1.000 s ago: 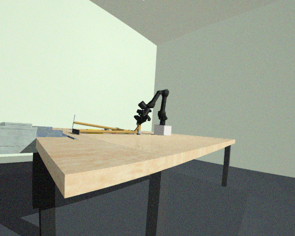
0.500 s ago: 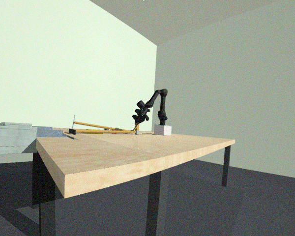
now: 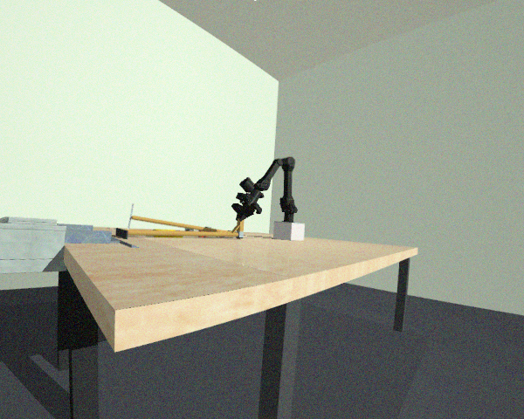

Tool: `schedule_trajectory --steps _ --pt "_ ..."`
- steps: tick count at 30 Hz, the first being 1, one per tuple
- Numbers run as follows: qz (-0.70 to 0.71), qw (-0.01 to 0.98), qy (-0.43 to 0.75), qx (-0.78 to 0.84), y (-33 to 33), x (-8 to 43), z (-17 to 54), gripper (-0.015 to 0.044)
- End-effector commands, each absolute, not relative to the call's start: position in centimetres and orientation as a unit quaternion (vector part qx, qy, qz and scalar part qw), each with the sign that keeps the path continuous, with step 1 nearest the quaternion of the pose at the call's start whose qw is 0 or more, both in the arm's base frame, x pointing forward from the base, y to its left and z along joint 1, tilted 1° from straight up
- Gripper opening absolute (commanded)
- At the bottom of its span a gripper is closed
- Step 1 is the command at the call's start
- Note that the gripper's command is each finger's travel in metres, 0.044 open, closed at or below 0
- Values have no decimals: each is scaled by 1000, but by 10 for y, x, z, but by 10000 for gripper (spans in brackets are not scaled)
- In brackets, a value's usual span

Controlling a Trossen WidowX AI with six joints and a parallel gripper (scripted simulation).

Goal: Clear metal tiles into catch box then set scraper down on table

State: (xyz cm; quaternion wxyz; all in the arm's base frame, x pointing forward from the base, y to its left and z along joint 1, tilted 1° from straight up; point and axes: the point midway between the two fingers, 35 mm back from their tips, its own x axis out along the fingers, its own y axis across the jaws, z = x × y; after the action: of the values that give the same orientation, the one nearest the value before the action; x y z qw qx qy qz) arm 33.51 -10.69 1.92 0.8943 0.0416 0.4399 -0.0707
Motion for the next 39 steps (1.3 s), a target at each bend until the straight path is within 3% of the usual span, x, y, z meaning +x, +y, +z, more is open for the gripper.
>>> schedule_trajectory --steps 1,39 --pt "-73 898 431 41 -109 347 24 0" --pt "-73 900 428 41 -116 399 22 0"
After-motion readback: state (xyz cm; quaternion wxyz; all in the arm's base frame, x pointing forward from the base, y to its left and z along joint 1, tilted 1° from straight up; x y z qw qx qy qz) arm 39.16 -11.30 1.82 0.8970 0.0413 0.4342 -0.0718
